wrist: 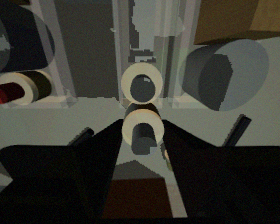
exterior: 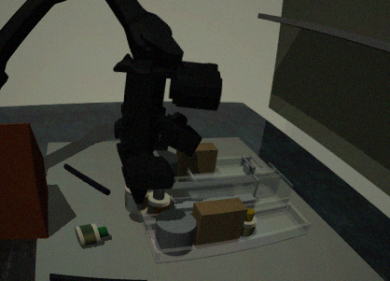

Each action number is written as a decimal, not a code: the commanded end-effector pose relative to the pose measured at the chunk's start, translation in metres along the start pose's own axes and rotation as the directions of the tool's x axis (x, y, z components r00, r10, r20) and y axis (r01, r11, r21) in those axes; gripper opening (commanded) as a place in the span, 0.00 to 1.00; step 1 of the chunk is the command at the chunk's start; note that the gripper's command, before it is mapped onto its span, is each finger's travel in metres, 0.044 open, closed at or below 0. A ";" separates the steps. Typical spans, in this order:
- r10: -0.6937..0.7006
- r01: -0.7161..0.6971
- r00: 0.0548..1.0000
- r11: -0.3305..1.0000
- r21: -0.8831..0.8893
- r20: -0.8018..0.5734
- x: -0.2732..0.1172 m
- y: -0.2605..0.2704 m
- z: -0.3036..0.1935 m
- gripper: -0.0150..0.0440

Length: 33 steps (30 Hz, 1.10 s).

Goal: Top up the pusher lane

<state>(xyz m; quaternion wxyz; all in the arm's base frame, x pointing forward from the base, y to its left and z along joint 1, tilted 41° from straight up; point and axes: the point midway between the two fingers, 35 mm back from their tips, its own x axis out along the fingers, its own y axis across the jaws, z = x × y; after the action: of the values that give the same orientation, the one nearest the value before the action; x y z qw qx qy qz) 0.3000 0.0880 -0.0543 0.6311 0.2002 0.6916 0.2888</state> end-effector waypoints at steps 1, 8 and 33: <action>0.003 -0.003 1.000 1.000 -0.011 0.019 -0.002 0.001 0.010 0.25; 0.003 -0.003 1.000 1.000 -0.011 0.020 -0.002 0.001 0.013 0.25; 0.003 -0.003 1.000 1.000 -0.012 0.020 -0.003 0.002 0.023 0.25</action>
<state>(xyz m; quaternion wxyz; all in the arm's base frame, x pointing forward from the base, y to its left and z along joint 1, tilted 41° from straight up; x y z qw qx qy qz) 0.3137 0.0900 -0.0542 0.6313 0.1996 0.6915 0.2888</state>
